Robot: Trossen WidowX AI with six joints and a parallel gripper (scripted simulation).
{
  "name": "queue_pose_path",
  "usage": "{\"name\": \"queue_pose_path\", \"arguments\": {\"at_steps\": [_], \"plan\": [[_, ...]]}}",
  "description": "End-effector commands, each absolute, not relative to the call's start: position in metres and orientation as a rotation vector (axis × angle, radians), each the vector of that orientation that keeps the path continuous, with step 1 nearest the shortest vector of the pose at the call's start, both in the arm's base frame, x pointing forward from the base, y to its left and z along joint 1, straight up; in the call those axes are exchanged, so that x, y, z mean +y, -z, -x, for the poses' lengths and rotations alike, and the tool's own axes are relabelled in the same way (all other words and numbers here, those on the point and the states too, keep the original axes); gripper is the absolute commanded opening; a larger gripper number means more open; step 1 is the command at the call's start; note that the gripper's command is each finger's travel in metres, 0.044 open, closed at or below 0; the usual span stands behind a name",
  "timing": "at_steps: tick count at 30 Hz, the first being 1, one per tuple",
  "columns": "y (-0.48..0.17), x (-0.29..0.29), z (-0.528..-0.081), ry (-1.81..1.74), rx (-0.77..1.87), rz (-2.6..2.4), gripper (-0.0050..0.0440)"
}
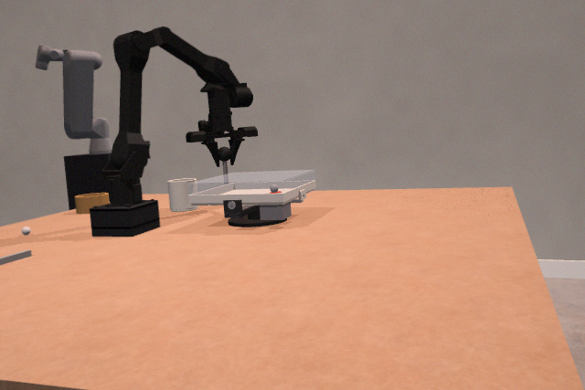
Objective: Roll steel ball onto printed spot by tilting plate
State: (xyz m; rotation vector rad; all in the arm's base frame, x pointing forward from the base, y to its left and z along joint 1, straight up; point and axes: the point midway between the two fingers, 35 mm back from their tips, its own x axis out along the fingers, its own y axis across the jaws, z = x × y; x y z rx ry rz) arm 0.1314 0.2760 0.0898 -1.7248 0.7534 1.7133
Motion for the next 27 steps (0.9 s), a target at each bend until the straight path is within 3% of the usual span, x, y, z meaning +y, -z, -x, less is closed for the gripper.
{"name": "queue_pose_path", "arguments": {"at_steps": [1,10,17,19,21,27], "plan": [[-0.0887,0.2753,-0.1316,-1.714,0.756,1.729,0.0150],[-0.0887,0.2753,-0.1316,-1.714,0.756,1.729,0.0150],[-0.0887,0.2753,-0.1316,-1.714,0.756,1.729,0.0267],[-0.0887,0.2753,-0.1316,-1.714,0.756,1.729,0.0267],[-0.0887,0.2753,-0.1316,-1.714,0.756,1.729,0.0300],[-0.0887,0.2753,-0.1316,-1.714,0.756,1.729,0.0300]]}}
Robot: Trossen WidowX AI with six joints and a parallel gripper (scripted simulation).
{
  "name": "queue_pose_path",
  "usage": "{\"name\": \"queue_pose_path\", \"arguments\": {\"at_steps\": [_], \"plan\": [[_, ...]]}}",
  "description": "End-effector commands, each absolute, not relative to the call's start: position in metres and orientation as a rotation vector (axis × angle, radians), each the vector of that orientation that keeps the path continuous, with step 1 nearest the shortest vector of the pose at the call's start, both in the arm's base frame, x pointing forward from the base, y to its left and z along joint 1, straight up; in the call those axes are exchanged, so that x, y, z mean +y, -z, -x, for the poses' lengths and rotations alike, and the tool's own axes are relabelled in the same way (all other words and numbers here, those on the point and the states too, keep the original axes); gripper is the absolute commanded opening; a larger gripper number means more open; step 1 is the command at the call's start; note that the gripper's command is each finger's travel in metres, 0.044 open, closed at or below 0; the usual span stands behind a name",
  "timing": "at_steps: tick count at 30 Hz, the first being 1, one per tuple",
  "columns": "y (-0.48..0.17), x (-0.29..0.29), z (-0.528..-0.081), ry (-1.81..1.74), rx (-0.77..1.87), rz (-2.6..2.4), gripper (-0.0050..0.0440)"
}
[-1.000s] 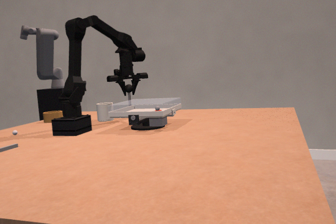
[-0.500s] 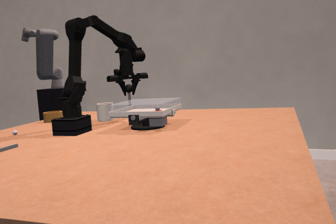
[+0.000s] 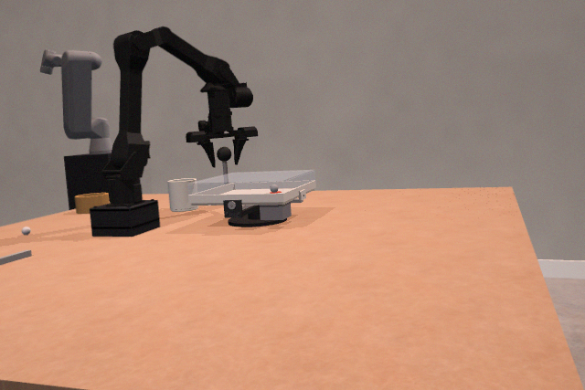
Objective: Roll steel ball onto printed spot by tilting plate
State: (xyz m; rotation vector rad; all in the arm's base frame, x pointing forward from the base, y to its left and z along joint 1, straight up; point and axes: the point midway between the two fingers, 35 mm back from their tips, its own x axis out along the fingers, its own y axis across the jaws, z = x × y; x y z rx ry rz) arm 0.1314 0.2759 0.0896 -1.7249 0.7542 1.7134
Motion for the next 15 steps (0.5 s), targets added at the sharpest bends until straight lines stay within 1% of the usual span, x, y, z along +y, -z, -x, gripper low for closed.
{"name": "queue_pose_path", "arguments": {"at_steps": [1,15], "plan": [[-0.089,0.275,-0.132,-1.714,0.756,1.729,0.0300],[-0.105,0.275,-0.132,-1.727,0.776,1.728,0.0300]]}}
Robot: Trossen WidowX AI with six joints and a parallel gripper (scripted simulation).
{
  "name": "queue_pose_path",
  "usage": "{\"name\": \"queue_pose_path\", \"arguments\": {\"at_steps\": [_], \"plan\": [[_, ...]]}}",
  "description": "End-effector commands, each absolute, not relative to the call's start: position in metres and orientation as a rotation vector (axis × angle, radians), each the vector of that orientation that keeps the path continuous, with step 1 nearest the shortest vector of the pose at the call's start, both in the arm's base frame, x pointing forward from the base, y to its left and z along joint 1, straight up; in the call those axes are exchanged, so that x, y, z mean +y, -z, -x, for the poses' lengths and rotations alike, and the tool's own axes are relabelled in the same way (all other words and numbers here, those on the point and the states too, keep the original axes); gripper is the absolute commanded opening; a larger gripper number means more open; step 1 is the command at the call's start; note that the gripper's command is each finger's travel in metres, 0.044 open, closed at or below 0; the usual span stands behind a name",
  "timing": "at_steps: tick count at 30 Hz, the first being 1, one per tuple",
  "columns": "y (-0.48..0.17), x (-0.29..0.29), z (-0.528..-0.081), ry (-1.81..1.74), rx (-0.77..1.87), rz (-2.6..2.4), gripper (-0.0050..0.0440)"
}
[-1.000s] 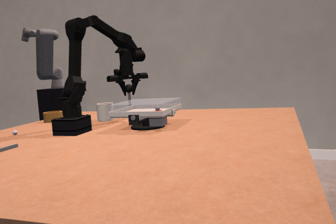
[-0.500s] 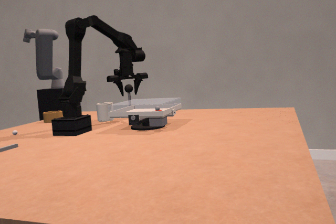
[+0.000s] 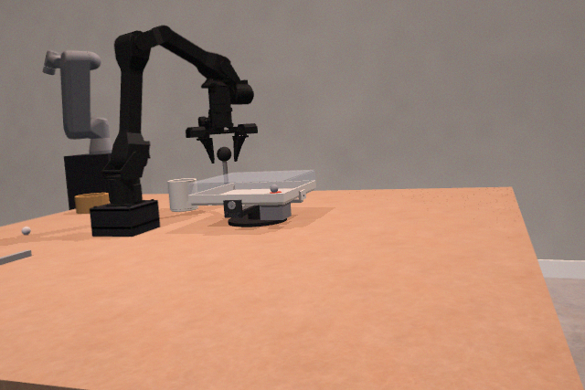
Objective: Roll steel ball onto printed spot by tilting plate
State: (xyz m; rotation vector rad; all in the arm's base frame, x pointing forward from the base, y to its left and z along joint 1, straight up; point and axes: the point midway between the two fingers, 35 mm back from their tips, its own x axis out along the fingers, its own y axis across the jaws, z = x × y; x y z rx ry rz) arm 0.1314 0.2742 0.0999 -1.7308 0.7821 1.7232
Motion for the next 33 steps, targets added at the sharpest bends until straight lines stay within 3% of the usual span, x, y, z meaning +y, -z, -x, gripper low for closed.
{"name": "queue_pose_path", "arguments": {"at_steps": [1,33], "plan": [[-0.107,0.275,-0.132,-1.727,0.776,1.728,0.0300],[-0.149,0.276,-0.132,-1.727,0.776,1.728,0.0300]]}}
